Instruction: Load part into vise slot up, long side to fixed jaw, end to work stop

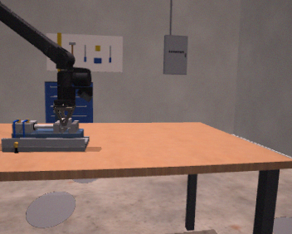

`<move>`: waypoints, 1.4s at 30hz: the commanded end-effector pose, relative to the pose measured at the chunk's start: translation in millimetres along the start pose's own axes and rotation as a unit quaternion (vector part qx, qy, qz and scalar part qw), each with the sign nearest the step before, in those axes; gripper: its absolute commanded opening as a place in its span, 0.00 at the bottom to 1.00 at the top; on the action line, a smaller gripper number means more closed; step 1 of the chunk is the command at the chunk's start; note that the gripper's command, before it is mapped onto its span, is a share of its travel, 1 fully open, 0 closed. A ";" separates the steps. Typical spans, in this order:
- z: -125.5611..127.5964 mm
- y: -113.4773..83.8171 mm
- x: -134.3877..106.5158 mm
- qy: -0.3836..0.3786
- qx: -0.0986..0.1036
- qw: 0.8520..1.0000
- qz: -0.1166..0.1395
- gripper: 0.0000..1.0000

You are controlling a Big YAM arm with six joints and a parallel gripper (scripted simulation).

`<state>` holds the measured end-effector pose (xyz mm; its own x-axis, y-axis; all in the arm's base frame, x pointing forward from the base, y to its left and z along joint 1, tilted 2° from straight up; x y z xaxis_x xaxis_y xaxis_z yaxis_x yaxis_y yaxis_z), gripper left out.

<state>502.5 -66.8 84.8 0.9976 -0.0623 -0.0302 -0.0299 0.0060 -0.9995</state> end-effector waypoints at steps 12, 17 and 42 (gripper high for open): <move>-9.5 -16.4 19.8 0.005 -0.003 1.000 -0.025 0.00; -9.4 -16.1 19.8 0.005 -0.003 1.000 -0.024 0.00; -9.4 -15.9 19.8 0.005 -0.003 1.000 -0.024 0.00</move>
Point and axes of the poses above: the point where the finger pads meet when closed, its own y axis out along the fingers, its own z axis across the jaws, x = y × z, the point moved 9 cm from there along -y, back along the fingers, and after that the axes turned 9 degrees about y, right-handed, at the moved point
